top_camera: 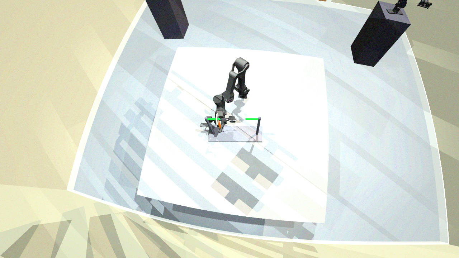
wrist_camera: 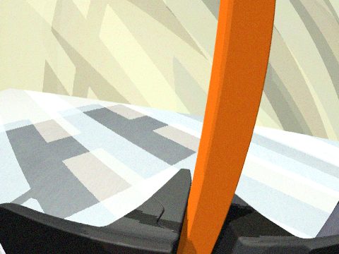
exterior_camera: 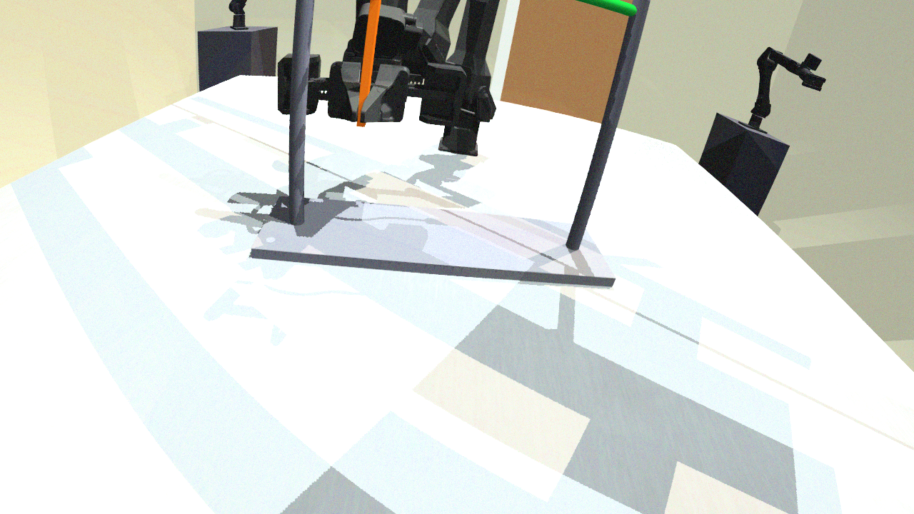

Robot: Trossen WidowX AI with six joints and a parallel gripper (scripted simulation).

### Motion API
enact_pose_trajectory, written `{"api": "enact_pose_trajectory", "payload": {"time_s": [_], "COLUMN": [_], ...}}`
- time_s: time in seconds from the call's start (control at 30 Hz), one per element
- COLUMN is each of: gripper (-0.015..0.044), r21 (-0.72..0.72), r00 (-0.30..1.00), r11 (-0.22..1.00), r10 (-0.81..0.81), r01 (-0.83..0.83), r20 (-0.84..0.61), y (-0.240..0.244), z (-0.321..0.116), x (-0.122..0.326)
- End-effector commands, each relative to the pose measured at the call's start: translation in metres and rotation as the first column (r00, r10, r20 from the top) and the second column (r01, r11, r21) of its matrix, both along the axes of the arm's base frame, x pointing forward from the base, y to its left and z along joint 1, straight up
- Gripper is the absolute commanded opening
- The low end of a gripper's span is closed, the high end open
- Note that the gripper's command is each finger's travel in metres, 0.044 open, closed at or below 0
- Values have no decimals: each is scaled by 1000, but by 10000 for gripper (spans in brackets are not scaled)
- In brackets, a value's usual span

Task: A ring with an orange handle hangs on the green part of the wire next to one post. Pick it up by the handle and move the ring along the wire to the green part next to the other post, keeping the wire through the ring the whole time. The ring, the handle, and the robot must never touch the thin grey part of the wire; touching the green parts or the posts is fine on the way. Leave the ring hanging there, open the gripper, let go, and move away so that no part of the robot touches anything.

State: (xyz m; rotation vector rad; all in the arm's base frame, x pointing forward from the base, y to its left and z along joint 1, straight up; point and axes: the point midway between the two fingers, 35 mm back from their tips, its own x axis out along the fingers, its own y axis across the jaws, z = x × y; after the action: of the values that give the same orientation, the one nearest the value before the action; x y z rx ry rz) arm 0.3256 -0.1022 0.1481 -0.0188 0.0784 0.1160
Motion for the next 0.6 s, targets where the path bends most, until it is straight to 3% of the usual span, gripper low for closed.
{"api": "enact_pose_trajectory", "payload": {"time_s": [0.0, 0.57], "gripper": [-150, -150], "r21": [-2, 0], "r00": [1000, 1000], "r11": [1000, 1000], "r10": [-4, -3], "r01": [4, 3], "r20": [6, 5], "y": [-1, 11], "z": [3, 2], "x": [1, 0]}}
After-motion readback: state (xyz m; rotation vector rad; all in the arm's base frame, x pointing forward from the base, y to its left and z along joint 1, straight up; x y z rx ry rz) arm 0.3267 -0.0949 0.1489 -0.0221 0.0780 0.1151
